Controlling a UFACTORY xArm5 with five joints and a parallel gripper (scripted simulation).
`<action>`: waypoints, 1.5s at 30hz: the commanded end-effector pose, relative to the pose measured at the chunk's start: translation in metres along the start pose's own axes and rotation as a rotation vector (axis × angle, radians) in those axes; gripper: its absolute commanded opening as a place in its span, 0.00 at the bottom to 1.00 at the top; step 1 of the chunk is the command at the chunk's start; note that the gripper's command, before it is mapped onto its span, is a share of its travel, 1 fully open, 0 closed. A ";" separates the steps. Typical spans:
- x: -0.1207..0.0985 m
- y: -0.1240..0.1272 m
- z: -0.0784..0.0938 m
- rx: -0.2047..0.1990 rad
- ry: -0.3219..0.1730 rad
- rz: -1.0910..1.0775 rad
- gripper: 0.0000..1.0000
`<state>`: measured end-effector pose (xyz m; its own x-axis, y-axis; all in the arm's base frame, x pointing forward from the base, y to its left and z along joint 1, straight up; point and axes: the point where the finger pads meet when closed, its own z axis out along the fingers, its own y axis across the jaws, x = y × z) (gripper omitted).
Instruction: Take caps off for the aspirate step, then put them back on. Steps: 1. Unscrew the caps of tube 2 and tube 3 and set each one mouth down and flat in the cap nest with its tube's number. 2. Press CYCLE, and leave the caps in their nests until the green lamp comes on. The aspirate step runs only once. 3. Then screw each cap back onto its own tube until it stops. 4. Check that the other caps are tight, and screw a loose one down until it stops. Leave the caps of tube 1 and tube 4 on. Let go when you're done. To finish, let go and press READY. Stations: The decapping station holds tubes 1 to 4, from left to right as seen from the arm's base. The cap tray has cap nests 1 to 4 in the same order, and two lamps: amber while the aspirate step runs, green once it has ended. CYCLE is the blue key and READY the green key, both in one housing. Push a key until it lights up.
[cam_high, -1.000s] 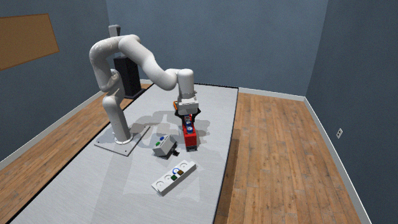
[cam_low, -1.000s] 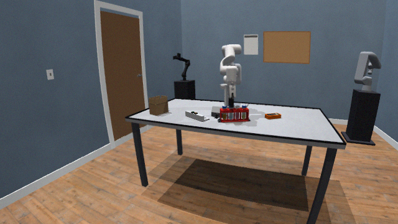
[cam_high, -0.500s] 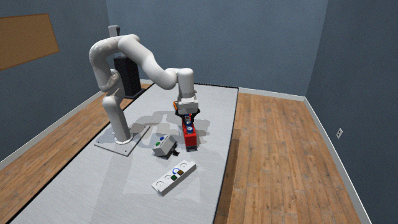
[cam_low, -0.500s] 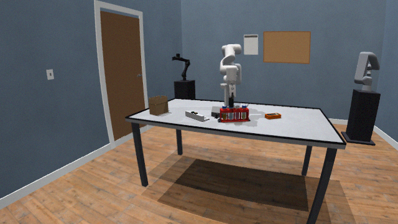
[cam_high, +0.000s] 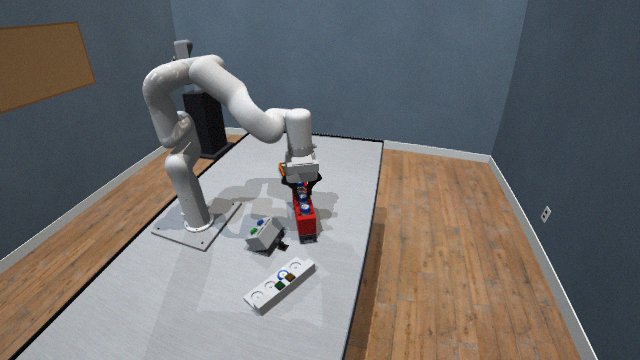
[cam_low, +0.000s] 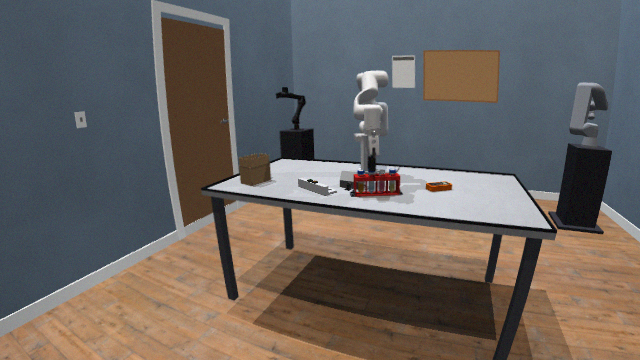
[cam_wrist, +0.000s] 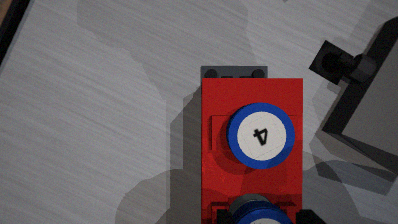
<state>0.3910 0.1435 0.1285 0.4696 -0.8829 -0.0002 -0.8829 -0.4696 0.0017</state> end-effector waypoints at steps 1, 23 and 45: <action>0.000 -0.002 -0.013 0.006 0.001 0.000 0.00; 0.056 0.027 -0.034 0.005 0.003 -0.603 0.00; 0.181 0.090 -0.033 0.004 0.004 -0.671 0.00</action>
<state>0.3937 -0.0345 0.1608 0.9161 -0.4010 0.0001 -0.4010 -0.9161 0.0000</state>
